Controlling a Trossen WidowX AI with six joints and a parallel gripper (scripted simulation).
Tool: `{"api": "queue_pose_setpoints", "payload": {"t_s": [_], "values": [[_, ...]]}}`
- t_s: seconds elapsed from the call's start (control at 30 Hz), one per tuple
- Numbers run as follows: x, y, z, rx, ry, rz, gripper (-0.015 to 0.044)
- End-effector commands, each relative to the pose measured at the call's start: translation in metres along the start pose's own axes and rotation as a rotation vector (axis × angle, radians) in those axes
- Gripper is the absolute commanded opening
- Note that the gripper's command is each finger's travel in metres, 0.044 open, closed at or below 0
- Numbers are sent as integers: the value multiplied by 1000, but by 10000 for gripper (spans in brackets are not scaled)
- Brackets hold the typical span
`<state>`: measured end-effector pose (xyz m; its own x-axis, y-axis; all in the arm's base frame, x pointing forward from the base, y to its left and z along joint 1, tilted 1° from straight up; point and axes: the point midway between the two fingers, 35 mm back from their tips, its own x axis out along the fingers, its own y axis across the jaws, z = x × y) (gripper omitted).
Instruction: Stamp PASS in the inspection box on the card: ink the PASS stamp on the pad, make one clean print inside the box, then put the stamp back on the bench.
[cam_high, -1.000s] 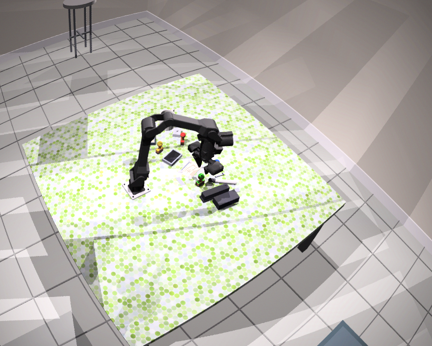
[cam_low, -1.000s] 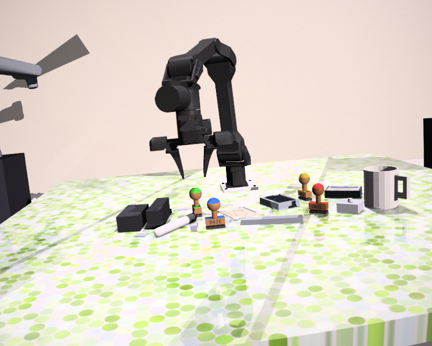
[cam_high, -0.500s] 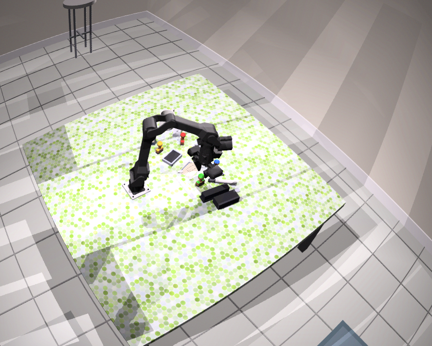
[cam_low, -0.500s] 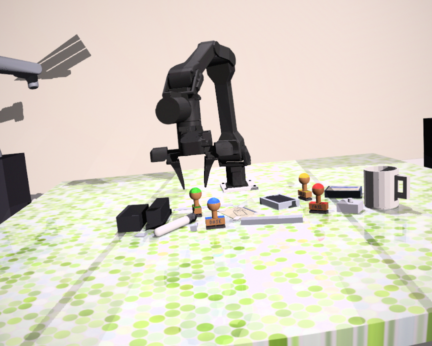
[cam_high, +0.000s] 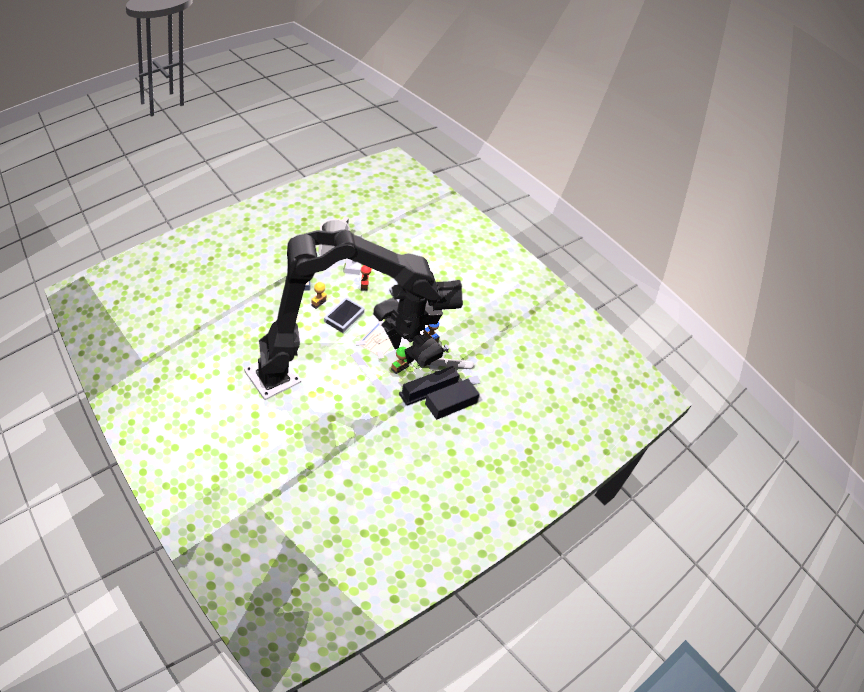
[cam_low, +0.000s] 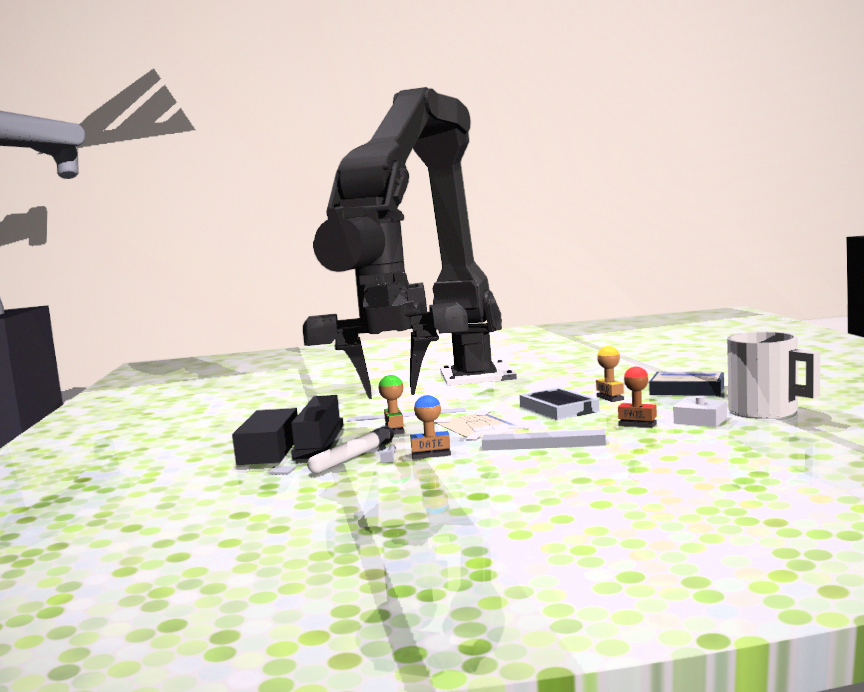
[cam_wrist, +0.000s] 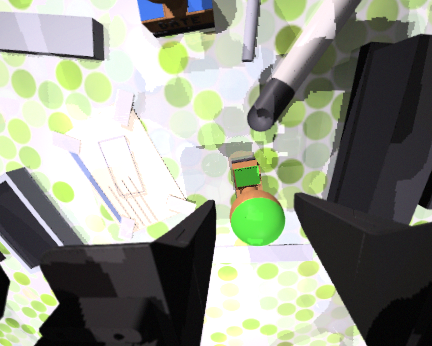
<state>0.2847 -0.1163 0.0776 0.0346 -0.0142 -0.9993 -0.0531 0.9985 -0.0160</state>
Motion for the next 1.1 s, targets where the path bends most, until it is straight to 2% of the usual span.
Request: {"api": "queue_pose_setpoints", "payload": {"t_s": [0.0, 0.37, 0.47, 0.8, 0.9, 1.07], "values": [[6, 0, -1, -4, 3, -4, 229], [21, 0, -3, -4, 3, -4, 229], [18, 1, -3, 0, 2, 1, 151], [18, 1, -3, 0, 2, 1, 84], [18, 1, -3, 0, 2, 1, 5], [15, 1, -2, 0, 2, 1, 0]]}}
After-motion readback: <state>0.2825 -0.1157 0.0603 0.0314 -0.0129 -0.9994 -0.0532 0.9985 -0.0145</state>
